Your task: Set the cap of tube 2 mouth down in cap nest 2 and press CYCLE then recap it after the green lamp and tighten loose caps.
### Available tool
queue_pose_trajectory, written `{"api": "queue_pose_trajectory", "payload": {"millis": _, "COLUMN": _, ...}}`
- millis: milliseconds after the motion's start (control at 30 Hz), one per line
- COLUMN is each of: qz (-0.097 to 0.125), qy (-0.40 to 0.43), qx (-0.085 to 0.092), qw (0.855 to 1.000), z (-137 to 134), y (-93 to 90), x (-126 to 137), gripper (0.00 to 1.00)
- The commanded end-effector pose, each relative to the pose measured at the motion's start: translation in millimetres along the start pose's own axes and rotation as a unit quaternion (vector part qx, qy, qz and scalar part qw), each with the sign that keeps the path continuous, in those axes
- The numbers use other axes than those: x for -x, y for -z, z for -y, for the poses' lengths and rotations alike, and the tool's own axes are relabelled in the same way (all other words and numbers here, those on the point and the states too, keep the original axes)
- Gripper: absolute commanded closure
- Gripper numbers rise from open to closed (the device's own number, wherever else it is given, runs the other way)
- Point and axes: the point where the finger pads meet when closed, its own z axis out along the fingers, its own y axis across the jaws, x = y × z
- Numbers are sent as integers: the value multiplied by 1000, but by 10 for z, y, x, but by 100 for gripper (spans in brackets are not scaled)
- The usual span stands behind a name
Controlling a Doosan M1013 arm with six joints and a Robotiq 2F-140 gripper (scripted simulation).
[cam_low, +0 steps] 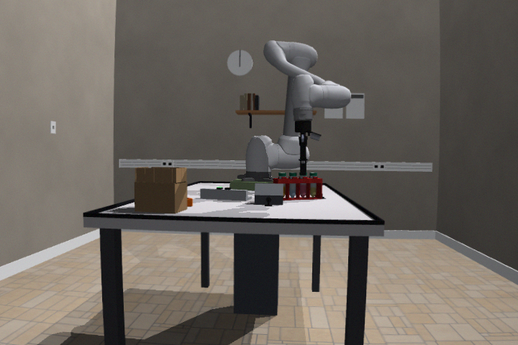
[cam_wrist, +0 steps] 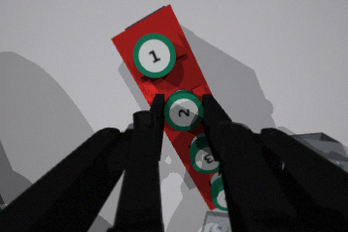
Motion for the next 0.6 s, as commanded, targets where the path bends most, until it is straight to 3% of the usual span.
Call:
{"api": "queue_pose_trajectory", "payload": {"millis": 0, "qz": 9, "qy": -19, "qx": 3, "qw": 1000, "z": -3, "y": 7, "x": -4, "gripper": 70}}
{"api": "queue_pose_trajectory", "payload": {"millis": 100, "qz": 9, "qy": -19, "qx": 3, "qw": 1000, "z": -3, "y": 7, "x": -4, "gripper": 70}}
{"api": "queue_pose_trajectory", "payload": {"millis": 133, "qz": 9, "qy": -19, "qx": 3, "qw": 1000, "z": -3, "y": 4, "x": -4, "gripper": 59}}
{"api": "queue_pose_trajectory", "payload": {"millis": 467, "qz": 9, "qy": -19, "qx": 3, "qw": 1000, "z": -3, "y": 5, "x": -4, "gripper": 59}}
{"api": "queue_pose_trajectory", "payload": {"millis": 567, "qz": 9, "qy": 41, "qx": 3, "qw": 999, "z": -3, "y": 7, "x": -5, "gripper": 59}}
